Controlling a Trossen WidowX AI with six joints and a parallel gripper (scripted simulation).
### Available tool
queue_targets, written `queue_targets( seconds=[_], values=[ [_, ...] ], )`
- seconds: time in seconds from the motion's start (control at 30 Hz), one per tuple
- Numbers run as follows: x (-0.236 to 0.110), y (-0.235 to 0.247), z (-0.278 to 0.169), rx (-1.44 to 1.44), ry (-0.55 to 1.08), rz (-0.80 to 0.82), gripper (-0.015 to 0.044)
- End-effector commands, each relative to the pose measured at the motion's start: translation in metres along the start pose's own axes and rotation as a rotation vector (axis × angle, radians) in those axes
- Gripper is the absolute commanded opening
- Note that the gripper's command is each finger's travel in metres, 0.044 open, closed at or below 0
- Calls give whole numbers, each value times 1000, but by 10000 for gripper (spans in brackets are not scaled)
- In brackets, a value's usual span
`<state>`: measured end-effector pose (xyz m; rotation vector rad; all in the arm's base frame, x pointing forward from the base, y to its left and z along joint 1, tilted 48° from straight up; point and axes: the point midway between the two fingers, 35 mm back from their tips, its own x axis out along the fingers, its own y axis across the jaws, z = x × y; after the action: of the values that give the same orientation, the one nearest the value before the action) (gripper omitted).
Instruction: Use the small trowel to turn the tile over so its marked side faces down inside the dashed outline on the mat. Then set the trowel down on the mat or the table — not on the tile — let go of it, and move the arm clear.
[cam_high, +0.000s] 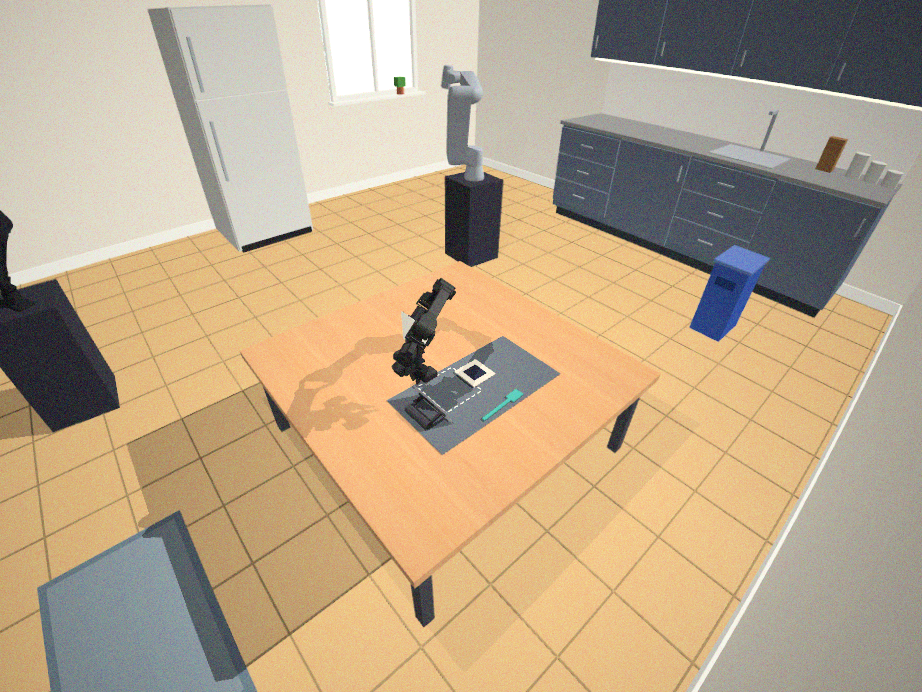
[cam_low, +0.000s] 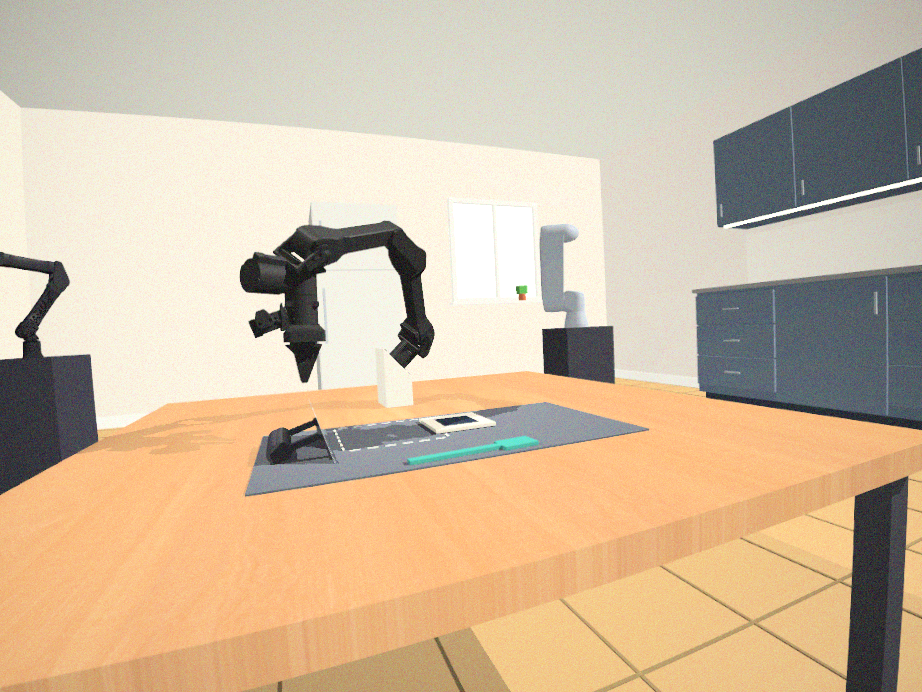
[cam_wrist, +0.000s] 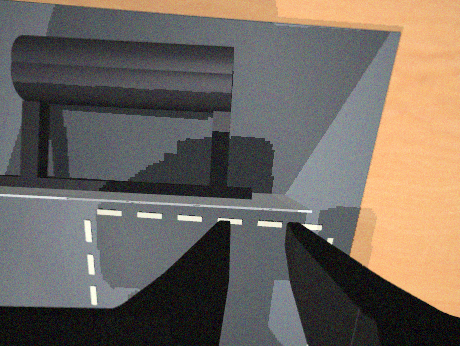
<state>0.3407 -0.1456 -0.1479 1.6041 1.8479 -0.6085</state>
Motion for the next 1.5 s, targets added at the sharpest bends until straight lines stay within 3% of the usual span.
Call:
queue_targets(
  seconds=[0.0,1.47],
  values=[
    [15,-5,1,20,23,-12,100],
    [37,-6,-9,25,28,-12,100]
  ],
)
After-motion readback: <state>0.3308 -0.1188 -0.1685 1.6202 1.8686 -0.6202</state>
